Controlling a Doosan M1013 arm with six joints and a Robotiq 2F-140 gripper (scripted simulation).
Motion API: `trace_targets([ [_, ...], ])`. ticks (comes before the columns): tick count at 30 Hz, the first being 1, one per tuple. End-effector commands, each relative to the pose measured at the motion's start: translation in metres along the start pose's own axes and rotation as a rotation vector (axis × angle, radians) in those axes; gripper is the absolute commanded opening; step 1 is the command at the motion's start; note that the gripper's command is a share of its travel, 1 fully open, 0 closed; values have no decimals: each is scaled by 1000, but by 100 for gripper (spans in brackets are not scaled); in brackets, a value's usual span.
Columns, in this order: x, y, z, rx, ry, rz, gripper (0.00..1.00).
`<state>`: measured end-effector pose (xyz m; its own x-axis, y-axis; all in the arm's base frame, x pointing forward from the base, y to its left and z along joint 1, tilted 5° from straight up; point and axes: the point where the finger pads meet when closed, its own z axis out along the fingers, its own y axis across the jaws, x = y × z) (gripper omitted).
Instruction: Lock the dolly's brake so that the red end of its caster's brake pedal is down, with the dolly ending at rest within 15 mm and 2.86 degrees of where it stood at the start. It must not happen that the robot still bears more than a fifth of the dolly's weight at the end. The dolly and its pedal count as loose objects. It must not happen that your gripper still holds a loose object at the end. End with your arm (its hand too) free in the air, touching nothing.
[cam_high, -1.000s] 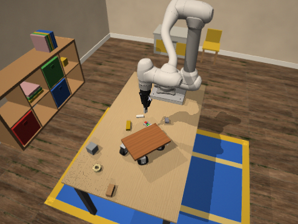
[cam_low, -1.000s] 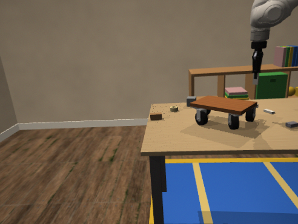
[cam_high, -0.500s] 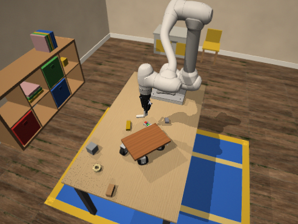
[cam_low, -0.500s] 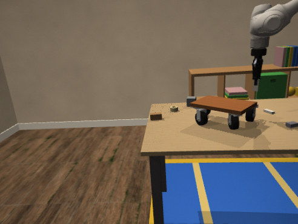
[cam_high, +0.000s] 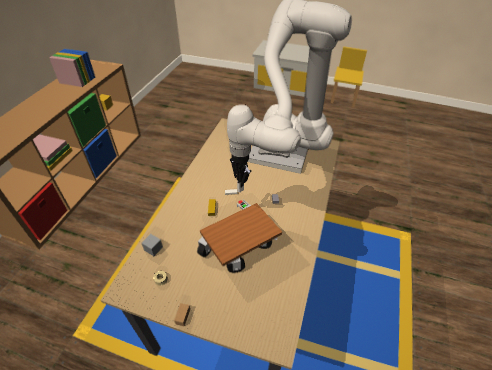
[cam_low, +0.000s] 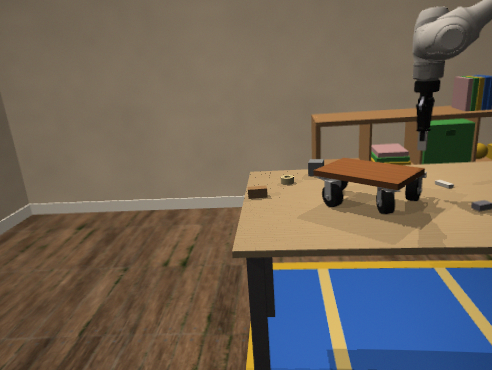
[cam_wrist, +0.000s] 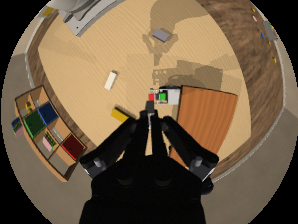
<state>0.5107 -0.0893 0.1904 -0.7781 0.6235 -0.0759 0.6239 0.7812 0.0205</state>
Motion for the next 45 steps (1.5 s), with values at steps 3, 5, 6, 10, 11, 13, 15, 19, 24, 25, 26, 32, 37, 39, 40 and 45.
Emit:
trace_targets([
  [3, 0, 0, 0, 0, 0, 0, 0],
  [5, 0, 0, 0, 0, 0, 0, 0],
  [6, 0, 0, 0, 0, 0, 0, 0],
  [10, 0, 0, 0, 0, 0, 0, 0],
  [11, 0, 0, 0, 0, 0, 0, 0],
  [13, 0, 0, 0, 0, 0, 0, 0],
  [15, 0, 0, 0, 0, 0, 0, 0],
  [19, 0, 0, 1, 0, 0, 0, 0],
  [24, 0, 0, 4, 0, 0, 0, 0],
  [25, 0, 0, 5, 0, 0, 0, 0],
  [26, 0, 0, 7, 0, 0, 0, 0],
  [32, 0, 0, 12, 0, 0, 0, 0],
  [37, 0, 0, 22, 0, 0, 0, 0],
  [39, -1, 0, 27, 0, 0, 0, 0],
  [40, -1, 0, 29, 0, 0, 0, 0],
  [45, -1, 0, 40, 0, 0, 0, 0],
])
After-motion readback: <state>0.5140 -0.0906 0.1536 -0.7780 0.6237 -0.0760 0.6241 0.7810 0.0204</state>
